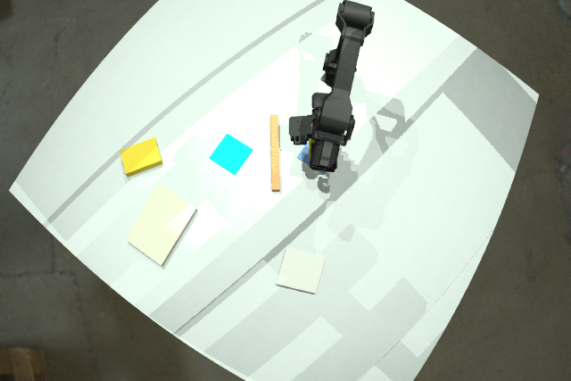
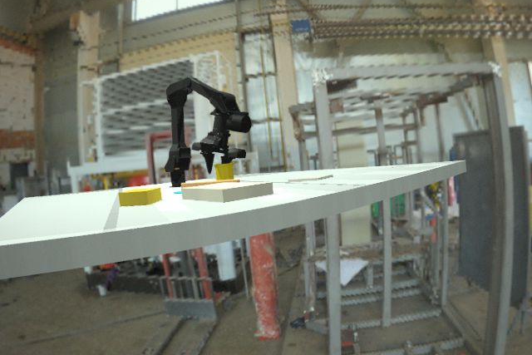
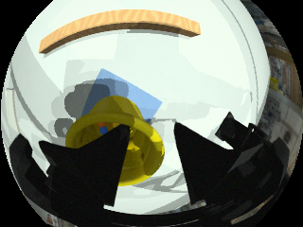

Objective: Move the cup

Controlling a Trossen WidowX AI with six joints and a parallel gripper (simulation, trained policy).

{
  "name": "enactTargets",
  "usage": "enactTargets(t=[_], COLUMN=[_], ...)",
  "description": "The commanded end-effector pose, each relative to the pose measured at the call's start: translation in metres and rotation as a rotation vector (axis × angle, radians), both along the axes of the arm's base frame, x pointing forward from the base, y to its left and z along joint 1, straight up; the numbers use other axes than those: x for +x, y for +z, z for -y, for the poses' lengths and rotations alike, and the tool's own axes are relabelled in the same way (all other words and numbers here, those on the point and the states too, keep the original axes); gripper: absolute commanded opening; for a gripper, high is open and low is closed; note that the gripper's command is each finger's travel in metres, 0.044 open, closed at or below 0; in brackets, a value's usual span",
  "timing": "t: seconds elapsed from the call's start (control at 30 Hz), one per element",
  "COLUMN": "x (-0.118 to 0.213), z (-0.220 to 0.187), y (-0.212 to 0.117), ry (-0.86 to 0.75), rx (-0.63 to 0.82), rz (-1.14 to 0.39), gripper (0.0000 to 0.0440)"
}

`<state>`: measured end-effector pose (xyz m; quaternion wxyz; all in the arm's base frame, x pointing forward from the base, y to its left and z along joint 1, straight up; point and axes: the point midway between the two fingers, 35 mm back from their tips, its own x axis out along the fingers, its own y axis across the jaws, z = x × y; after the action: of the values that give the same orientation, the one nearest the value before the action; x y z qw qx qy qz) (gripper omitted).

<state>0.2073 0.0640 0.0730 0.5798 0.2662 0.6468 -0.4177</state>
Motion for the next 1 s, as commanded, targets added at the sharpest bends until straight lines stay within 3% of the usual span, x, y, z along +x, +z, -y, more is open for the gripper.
enactTargets(t=[0.0, 0.23, 0.3, 0.97], x=[-0.003, 0.000, 0.001, 0.013], z=[0.002, 0.005, 0.006, 0.014], y=[-0.011, -0.015, -0.013, 0.030], ry=[0.029, 0.067, 0.075, -0.015], rx=[0.000, 0.004, 0.005, 0.055], rz=[-0.006, 0.015, 0.022, 0.135], gripper=[0.0189, 0.0026, 0.0000, 0.0000])
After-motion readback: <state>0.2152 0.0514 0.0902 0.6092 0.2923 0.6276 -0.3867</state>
